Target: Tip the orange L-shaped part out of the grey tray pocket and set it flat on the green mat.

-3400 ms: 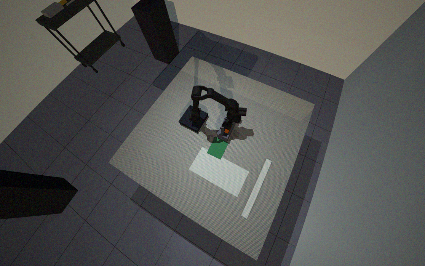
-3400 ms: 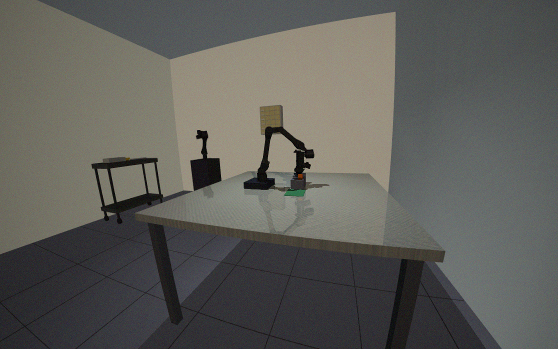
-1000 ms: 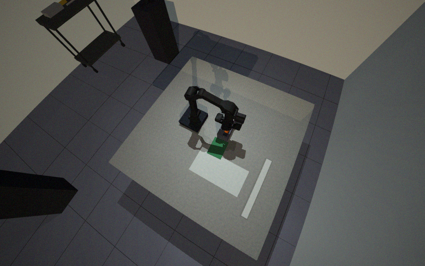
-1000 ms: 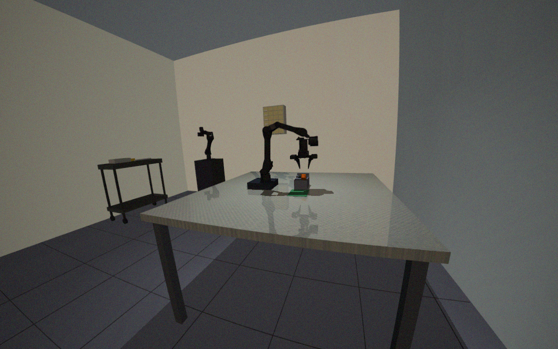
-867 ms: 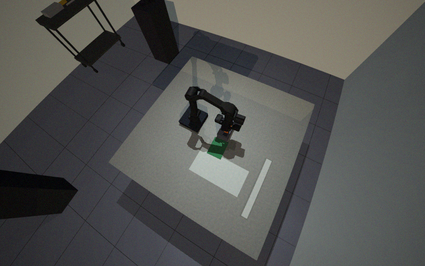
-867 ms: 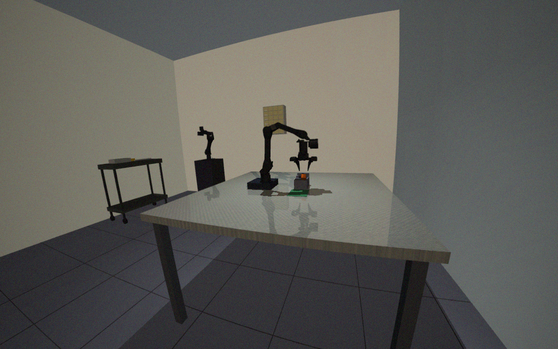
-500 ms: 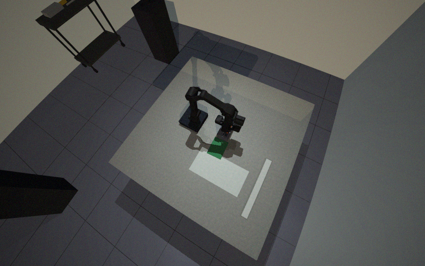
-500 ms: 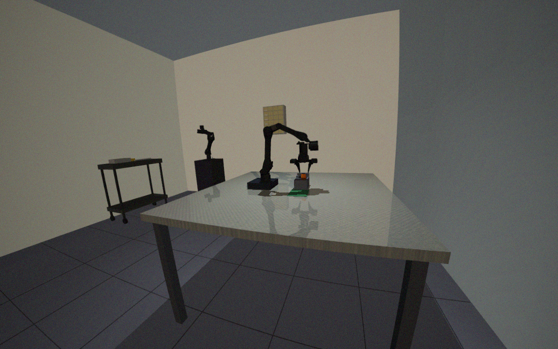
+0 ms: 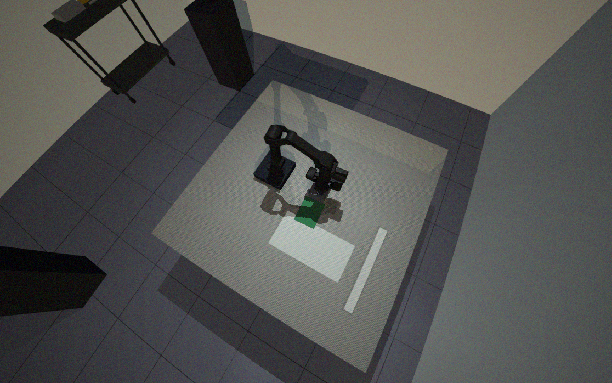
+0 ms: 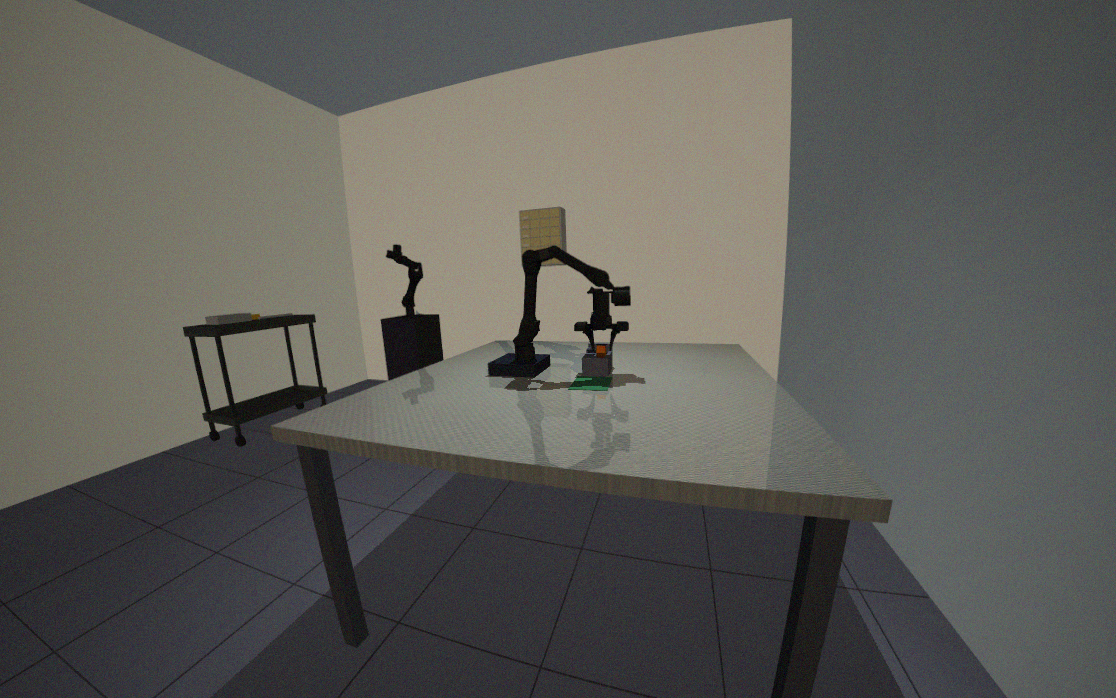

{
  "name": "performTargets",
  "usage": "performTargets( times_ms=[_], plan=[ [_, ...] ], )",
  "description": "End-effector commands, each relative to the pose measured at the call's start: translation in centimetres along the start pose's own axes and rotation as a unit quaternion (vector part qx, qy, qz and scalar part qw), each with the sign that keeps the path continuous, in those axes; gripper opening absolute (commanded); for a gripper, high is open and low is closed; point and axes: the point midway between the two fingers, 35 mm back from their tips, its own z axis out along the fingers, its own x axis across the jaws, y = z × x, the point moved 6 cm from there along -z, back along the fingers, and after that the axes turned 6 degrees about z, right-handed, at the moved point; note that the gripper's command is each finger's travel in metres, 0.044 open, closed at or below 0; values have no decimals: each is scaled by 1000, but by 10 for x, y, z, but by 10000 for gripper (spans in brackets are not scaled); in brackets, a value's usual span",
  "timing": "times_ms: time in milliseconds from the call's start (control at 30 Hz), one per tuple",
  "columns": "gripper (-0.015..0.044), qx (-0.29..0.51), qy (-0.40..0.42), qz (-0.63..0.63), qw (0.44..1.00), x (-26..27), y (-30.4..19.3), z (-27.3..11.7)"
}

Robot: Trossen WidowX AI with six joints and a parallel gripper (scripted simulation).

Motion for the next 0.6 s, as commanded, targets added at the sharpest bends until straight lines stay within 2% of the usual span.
performTargets(
  times_ms=[0,200,367,567],
  plan=[
    [280,-1,-1,2,1000,-1,0,7],
    [280,-1,-1,2,1000,-2,1,14],
    [149,0,-1,0,1000,-1,0,11],
    [109,0,-1,0,1000,-1,0,11]
  ],
)
